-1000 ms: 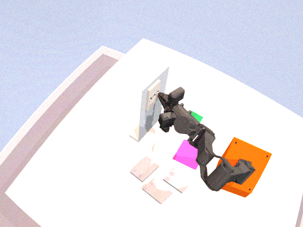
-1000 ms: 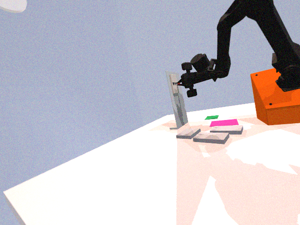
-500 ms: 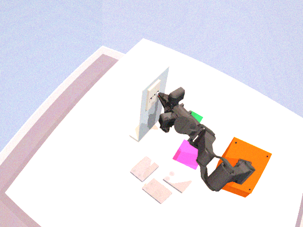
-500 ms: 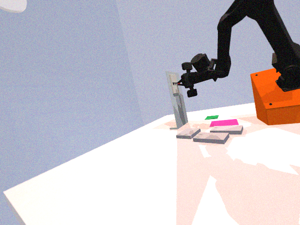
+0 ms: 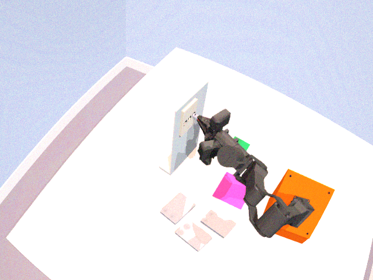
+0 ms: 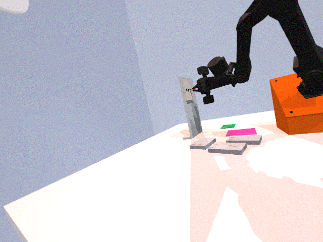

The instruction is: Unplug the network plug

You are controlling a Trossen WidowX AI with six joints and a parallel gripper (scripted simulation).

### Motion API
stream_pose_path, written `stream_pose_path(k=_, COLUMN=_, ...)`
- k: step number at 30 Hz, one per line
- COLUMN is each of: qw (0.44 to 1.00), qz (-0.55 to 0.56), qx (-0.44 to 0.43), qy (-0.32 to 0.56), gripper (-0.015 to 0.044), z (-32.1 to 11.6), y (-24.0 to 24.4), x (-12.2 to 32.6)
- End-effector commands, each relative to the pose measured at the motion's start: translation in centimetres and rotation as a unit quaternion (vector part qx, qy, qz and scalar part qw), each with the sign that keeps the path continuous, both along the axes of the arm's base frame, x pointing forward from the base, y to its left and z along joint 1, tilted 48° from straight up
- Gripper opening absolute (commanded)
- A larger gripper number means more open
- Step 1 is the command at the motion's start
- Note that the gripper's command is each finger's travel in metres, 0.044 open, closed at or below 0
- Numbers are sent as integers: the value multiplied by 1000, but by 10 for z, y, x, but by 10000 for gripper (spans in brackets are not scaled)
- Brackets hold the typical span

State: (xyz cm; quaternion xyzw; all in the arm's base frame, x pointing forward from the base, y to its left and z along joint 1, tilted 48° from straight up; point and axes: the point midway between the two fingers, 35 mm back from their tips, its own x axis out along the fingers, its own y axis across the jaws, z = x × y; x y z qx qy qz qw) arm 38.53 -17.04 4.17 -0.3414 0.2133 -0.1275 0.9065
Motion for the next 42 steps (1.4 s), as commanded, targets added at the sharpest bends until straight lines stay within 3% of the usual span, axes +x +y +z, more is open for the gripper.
stream_pose_path(k=1, qw=1000, qz=1, qx=1, qy=0, gripper=0, z=0, y=1, x=-3)
stream_pose_path(k=42, qw=1000, qz=1, qx=1, qy=1, gripper=0, z=2, y=6, x=-26)
